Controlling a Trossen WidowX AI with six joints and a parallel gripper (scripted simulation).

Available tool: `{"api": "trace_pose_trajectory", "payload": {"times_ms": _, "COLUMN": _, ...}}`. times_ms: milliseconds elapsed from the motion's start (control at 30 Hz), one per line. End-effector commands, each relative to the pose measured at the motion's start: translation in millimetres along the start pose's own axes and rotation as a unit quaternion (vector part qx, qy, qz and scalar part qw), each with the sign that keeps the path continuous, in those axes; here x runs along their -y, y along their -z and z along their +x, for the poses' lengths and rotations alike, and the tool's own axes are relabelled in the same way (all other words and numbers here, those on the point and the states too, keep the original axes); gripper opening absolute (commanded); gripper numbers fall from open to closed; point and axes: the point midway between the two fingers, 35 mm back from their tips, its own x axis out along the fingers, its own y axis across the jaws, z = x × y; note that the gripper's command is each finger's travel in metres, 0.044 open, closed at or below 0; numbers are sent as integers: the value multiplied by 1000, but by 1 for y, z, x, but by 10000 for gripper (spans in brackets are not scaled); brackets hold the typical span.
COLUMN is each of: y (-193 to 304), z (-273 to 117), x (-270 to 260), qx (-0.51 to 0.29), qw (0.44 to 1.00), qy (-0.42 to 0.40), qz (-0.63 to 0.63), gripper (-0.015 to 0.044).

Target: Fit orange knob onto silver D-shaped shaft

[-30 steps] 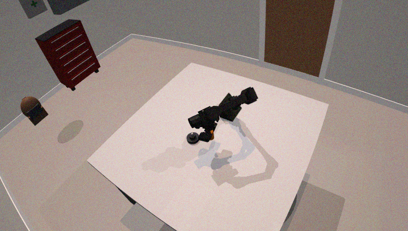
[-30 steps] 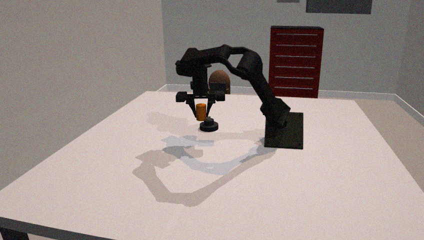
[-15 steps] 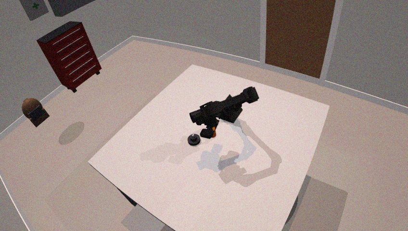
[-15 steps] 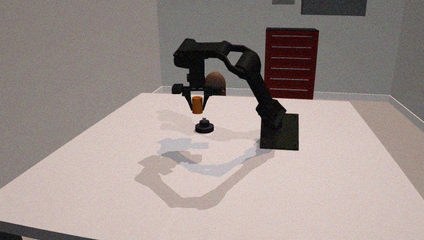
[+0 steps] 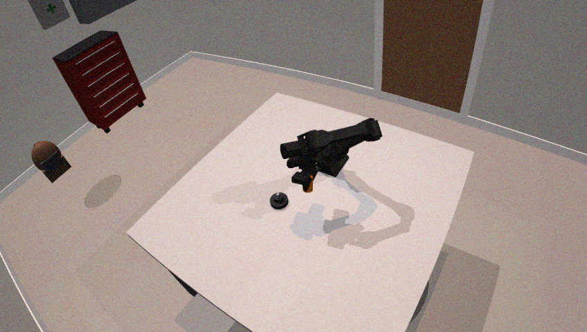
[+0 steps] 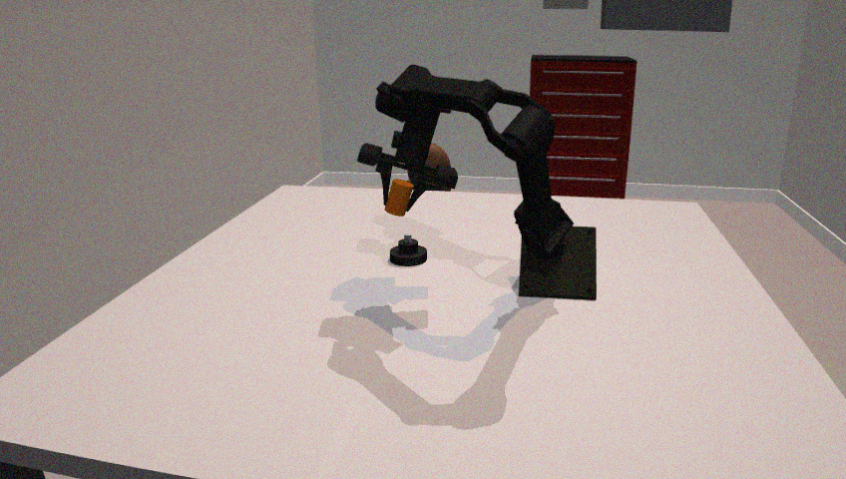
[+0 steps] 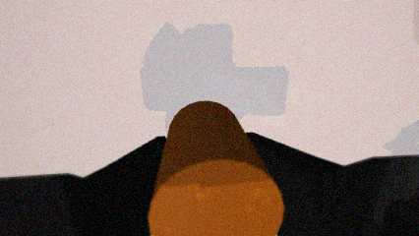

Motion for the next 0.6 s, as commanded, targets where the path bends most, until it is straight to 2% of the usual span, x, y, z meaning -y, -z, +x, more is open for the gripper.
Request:
{"api": "trace_pose_trajectory", "payload": {"times_ms": 0, "y": 4, "z": -12, "x": 0, "qx": 1, "qw": 999, "qy": -52, "qz": -1, "gripper": 0}}
{"api": "trace_pose_trajectory", "payload": {"times_ms": 567, "y": 17, "z": -51, "x": 7, "qx": 2, "qw": 972, "qy": -234, "qz": 2, "gripper": 0}}
